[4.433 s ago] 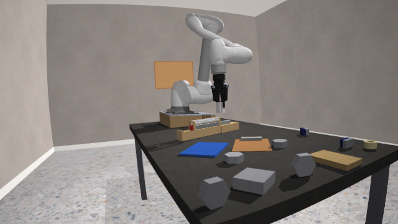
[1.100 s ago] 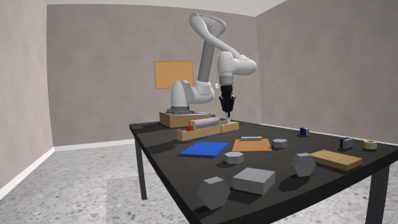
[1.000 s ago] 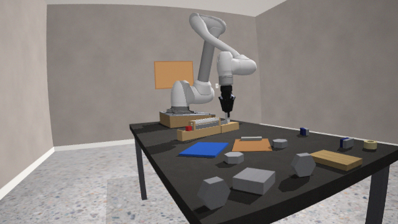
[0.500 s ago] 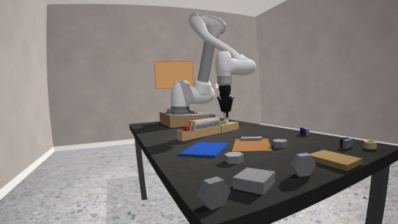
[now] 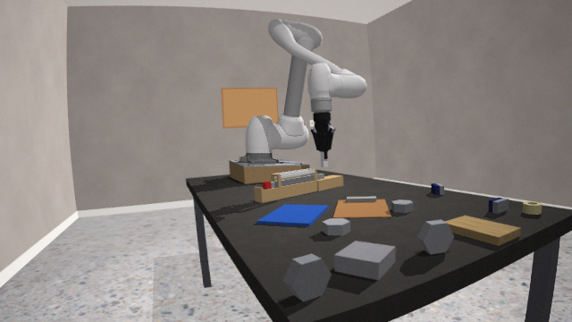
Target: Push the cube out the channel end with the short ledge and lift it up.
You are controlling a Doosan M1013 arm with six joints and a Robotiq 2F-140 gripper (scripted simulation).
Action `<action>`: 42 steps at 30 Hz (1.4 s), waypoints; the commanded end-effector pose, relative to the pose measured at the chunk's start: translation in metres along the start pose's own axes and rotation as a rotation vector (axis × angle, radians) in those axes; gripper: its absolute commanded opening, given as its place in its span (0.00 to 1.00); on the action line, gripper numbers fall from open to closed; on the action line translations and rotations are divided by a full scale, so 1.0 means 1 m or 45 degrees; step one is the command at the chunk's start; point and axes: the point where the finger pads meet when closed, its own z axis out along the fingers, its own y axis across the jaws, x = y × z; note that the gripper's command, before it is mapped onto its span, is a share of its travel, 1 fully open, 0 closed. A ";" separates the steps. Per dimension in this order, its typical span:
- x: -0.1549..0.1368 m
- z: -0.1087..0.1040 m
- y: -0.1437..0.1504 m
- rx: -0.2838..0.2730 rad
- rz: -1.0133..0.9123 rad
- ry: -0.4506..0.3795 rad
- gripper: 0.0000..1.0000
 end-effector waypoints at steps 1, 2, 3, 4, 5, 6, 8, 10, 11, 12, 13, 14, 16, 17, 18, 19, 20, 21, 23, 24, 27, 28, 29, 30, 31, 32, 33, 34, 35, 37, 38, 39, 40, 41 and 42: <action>0.004 -0.026 0.001 -0.004 0.003 0.001 0.00; 0.004 -0.026 0.001 -0.004 0.003 0.001 0.00; 0.004 -0.026 0.001 -0.004 0.003 0.001 0.00; 0.004 -0.026 0.001 -0.004 0.003 0.001 0.00; 0.004 -0.026 0.001 -0.004 0.003 0.001 0.00; 0.004 -0.026 0.001 -0.004 0.003 0.001 0.00; 0.004 -0.026 0.001 -0.004 0.003 0.001 0.00; 0.004 -0.026 0.001 -0.004 0.003 0.001 0.00; 0.004 -0.026 0.001 -0.004 0.003 0.001 0.00; 0.004 -0.026 0.001 -0.004 0.003 0.001 0.00; 0.004 -0.026 0.001 -0.004 0.003 0.001 0.00; 0.004 -0.026 0.001 -0.004 0.003 0.001 0.00; 0.004 -0.026 0.001 -0.004 0.003 0.001 0.00; 0.004 -0.026 0.001 -0.004 0.003 0.001 0.00; 0.004 -0.026 0.001 -0.004 0.003 0.001 0.00; 0.004 -0.026 0.001 -0.004 0.003 0.001 0.00; 0.004 -0.026 0.001 -0.004 0.003 0.001 0.00; 0.004 -0.026 0.001 -0.004 0.003 0.001 0.00; 0.004 -0.026 0.001 -0.004 0.003 0.001 0.00; 0.004 -0.026 0.001 -0.004 0.003 0.001 0.00; 0.004 -0.026 0.001 -0.004 0.003 0.001 0.00; 0.004 -0.026 0.001 -0.004 0.003 0.001 0.00; 0.004 -0.026 0.001 -0.004 0.003 0.001 0.00; 0.004 -0.026 0.001 -0.004 0.003 0.001 0.00; 0.004 -0.026 0.001 -0.004 0.003 0.001 0.00; 0.004 -0.026 0.001 -0.004 0.003 0.001 0.00; 0.004 -0.026 0.001 -0.004 0.003 0.001 0.00; 0.004 -0.026 0.001 -0.004 0.003 0.001 0.00; 0.004 -0.026 0.001 -0.004 0.003 0.001 0.00; 0.004 -0.026 0.000 -0.004 0.003 0.001 0.00; 0.009 -0.026 -0.001 -0.004 0.003 0.001 0.00; 0.020 -0.026 -0.004 -0.004 0.003 0.001 0.00; 0.039 -0.026 -0.009 -0.005 0.002 0.002 0.00; 0.066 -0.027 -0.014 -0.005 0.001 0.002 0.00; 0.094 -0.027 -0.018 -0.005 0.000 0.002 0.00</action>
